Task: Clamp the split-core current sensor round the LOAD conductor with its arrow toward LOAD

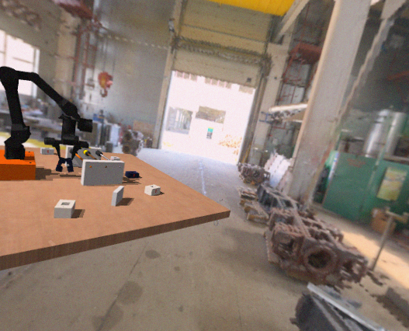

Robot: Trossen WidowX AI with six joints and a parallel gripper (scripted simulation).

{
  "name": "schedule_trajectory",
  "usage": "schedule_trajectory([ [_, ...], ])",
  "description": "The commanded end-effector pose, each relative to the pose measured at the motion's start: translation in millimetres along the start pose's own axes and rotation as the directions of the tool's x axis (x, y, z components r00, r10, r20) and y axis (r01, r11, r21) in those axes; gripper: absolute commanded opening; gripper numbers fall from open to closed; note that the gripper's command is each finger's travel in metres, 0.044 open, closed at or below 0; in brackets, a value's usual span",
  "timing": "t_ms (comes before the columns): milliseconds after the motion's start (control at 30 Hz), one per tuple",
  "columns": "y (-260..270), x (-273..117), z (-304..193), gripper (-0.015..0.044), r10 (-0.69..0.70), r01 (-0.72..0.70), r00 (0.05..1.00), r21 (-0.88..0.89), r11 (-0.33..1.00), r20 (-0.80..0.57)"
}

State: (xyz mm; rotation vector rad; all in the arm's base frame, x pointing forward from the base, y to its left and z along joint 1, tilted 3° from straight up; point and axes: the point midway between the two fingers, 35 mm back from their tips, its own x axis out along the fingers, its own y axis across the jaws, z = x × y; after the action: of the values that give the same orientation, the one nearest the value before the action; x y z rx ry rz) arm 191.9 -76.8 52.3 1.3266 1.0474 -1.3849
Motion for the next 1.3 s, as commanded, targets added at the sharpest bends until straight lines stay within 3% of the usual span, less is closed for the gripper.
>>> schedule_trajectory([
  [0, 3.8, -22.6, 0.3, 0.0000, 0.010, -0.010, 1.000, 0.004, 1.000, 0.003],
  [533, 6.5, -93.4, 0.0, 0.0000, 0.006, -0.006, 1.000, 0.006, 1.000, 0.004],
  [767, 14.3, -97.4, -0.4, 0.0000, 0.006, -0.006, 1.000, 0.000, 1.000, 0.004],
  [1267, 81.1, -100.5, -5.8, 0.0000, 0.012, -0.012, 1.000, -0.051, 0.999, 0.003],
])
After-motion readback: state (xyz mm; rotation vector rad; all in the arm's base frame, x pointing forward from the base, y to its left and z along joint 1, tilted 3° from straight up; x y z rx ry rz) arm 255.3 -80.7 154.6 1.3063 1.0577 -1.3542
